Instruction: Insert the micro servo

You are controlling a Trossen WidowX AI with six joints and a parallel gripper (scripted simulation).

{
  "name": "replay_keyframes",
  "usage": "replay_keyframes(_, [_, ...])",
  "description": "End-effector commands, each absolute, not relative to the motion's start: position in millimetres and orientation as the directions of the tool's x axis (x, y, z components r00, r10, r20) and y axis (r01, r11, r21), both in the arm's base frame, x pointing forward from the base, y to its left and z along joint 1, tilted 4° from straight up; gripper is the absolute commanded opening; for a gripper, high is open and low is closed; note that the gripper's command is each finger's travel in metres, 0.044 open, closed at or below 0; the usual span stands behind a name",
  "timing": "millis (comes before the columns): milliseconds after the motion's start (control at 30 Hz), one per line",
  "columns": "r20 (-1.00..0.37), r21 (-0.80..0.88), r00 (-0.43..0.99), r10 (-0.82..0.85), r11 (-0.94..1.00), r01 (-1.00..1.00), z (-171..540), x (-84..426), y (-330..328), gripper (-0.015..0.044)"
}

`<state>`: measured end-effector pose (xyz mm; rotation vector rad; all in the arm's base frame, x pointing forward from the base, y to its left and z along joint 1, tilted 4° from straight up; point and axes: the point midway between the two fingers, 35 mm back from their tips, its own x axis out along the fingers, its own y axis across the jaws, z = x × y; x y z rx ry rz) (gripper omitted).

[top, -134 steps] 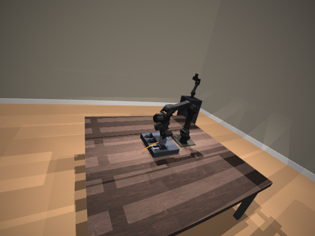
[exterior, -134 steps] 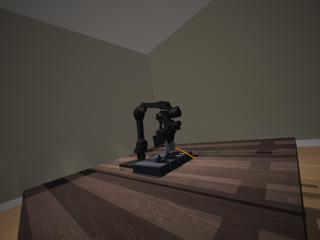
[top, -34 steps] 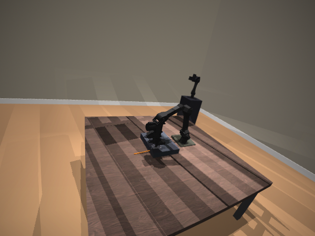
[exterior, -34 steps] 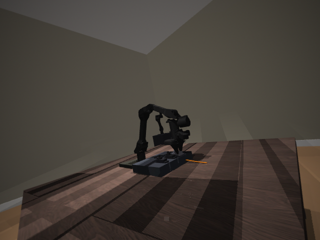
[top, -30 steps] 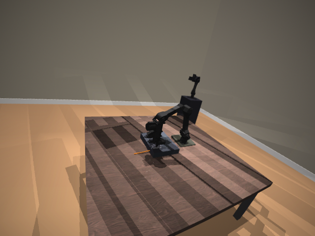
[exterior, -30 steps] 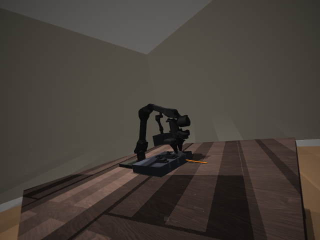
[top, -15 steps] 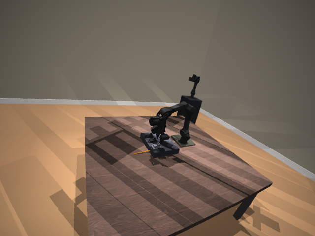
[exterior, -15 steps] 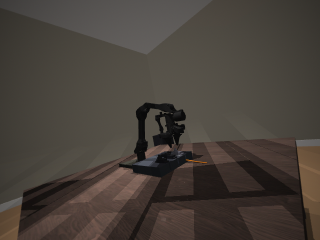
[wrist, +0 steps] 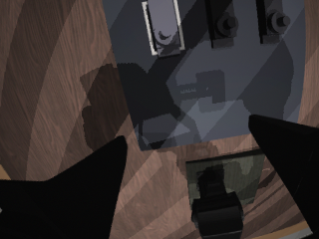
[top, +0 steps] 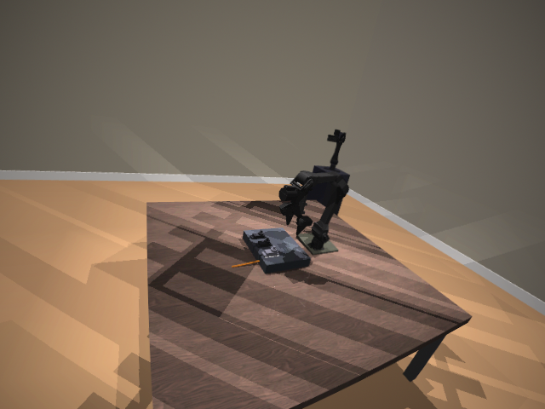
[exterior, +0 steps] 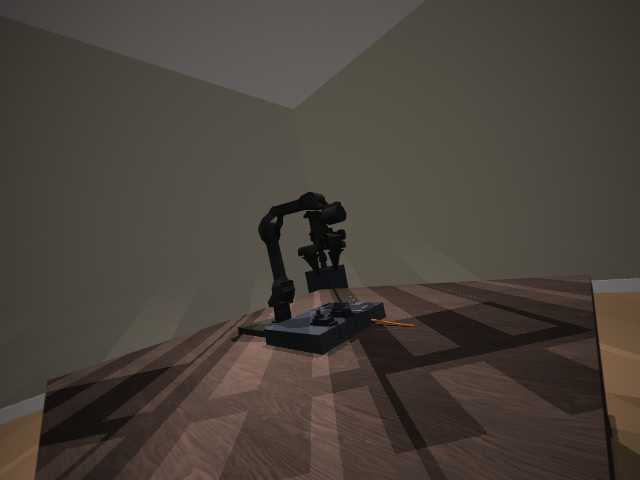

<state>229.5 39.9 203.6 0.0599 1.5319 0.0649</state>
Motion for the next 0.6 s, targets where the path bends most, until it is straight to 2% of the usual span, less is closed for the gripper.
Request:
replay_keyframes(0, [-0.994, 0.084, 0.065, 0.083, 0.996, 0.003, 224.2, 232.9, 38.7, 0.0440])
replay_keyframes(567, [-0.994, 0.084, 0.066, 0.083, 0.996, 0.003, 225.7, 233.1, 38.6, 0.0440])
